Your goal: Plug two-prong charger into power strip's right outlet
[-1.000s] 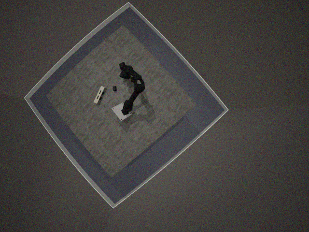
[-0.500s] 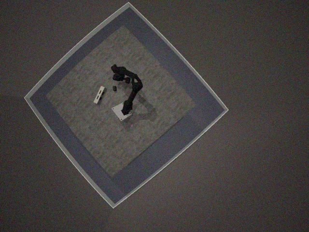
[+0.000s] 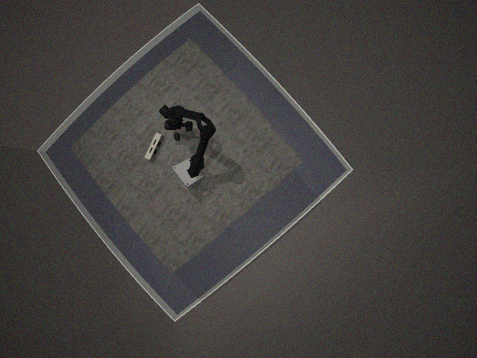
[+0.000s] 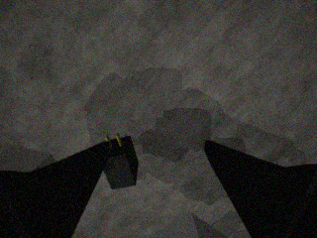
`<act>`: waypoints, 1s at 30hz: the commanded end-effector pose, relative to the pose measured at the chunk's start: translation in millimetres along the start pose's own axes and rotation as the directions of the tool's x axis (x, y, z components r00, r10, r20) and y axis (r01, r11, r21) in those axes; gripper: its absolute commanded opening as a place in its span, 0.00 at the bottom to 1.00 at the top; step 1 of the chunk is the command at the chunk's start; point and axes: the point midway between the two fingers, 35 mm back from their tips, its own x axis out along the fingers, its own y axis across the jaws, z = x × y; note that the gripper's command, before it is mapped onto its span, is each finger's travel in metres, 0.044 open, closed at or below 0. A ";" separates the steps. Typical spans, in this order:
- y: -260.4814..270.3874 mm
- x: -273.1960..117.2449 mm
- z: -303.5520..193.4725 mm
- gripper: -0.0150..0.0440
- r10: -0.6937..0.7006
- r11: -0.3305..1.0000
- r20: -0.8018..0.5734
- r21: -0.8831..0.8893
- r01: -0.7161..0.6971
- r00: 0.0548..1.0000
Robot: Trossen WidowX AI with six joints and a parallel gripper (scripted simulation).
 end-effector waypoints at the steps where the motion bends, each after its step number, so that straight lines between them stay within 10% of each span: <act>1: 13.0 -2.6 -15.4 1.00 0.005 0.998 -0.007 -0.058 -0.005 1.000; 30: 44.0 3.5 -48.9 1.00 0.012 0.980 0.005 -0.198 -0.010 1.000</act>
